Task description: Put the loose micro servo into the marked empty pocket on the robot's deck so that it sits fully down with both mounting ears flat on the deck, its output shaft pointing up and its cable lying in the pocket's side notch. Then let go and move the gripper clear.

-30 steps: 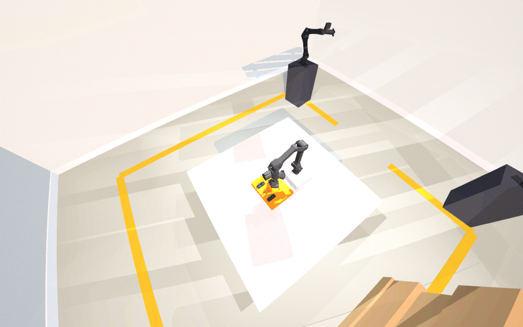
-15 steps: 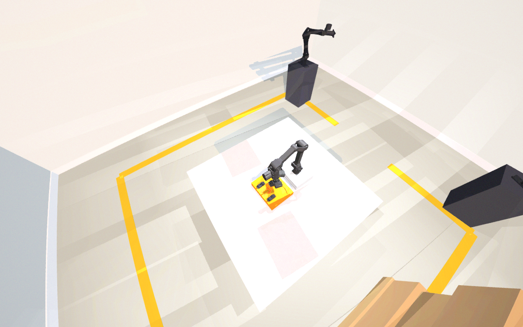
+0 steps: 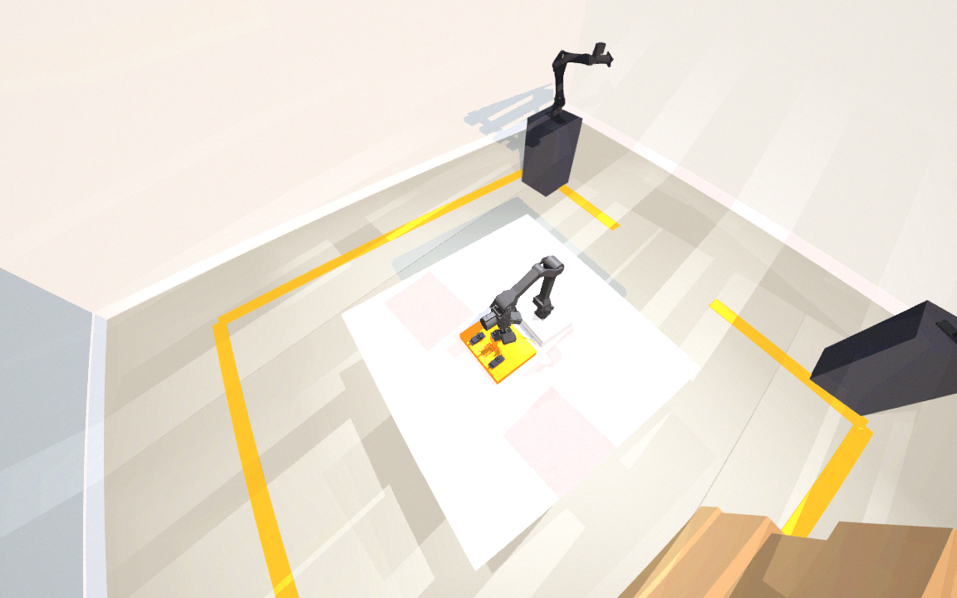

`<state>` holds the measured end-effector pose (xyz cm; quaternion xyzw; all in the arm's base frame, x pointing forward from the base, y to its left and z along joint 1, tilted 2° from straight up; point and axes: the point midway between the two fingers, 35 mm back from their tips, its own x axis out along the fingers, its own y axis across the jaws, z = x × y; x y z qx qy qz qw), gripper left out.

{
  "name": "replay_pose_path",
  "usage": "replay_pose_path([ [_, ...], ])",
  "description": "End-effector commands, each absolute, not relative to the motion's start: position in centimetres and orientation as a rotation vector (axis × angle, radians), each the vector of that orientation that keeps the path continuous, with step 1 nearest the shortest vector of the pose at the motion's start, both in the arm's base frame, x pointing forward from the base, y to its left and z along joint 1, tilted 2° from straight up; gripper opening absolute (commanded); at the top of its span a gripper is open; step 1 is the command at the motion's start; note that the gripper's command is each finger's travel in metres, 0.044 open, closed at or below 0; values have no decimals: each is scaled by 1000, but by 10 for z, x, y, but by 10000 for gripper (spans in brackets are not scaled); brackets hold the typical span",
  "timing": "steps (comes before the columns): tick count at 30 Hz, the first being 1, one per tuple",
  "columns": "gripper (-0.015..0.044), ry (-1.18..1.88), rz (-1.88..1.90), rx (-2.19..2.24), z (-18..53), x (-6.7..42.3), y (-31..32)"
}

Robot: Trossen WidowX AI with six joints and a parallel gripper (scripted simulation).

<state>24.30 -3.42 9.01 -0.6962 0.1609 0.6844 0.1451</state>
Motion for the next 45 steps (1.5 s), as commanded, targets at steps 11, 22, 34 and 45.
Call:
replay_pose_path([
  [11, 0, 839, 1667, -1709, 91, 243, -35],
  [22, 0, 1078, 1397, -1444, 91, 243, -35],
  [34, 0, 1279, 1090, -1139, 91, 243, -35],
  [45, 0, 1414, 800, -850, 91, 243, -35],
])
